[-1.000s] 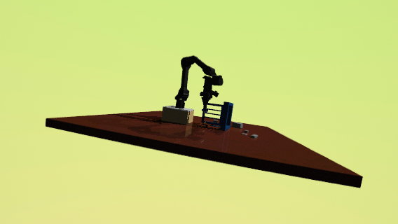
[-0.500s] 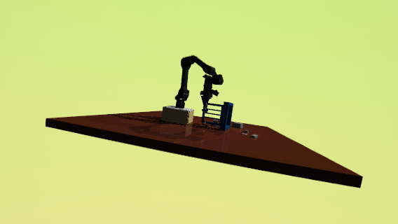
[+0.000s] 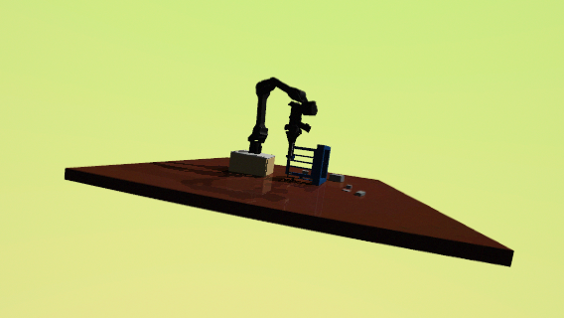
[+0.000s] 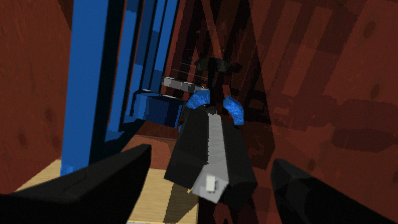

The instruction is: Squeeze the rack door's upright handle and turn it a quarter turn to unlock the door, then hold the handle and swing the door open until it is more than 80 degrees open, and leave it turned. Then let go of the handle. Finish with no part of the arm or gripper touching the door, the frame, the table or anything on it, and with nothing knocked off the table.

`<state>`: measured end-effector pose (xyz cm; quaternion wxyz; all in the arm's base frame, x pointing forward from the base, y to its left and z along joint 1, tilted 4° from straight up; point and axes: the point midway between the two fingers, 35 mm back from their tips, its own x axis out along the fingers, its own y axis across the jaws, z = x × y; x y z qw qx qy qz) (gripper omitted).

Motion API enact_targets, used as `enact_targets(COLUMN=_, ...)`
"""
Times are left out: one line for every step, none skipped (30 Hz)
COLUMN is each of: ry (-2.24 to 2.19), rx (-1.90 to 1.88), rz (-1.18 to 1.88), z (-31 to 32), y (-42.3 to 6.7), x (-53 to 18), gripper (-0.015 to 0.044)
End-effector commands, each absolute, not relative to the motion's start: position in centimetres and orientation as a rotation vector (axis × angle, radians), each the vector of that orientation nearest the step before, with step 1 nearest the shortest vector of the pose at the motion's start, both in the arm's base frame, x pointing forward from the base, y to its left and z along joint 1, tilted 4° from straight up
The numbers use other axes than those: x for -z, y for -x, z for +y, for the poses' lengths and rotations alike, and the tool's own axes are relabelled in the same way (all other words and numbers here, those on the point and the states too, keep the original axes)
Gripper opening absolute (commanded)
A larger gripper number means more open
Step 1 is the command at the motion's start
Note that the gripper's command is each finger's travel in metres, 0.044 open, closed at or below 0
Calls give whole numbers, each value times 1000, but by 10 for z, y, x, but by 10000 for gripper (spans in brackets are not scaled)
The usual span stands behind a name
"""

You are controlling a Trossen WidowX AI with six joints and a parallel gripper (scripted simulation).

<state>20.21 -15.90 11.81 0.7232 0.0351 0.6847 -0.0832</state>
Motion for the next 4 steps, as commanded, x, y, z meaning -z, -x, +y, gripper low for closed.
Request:
enact_targets(ry=-74, rx=180, rz=1506, z=-159, y=-203, x=-125, gripper=282)
enact_targets(ry=-74, rx=180, rz=1506, z=-159, y=-203, x=-127, gripper=282)
enact_targets(ry=-74, rx=180, rz=1506, z=-158, y=-203, x=-128, gripper=282)
enact_targets(ry=-74, rx=180, rz=1506, z=-158, y=-203, x=-130, gripper=282)
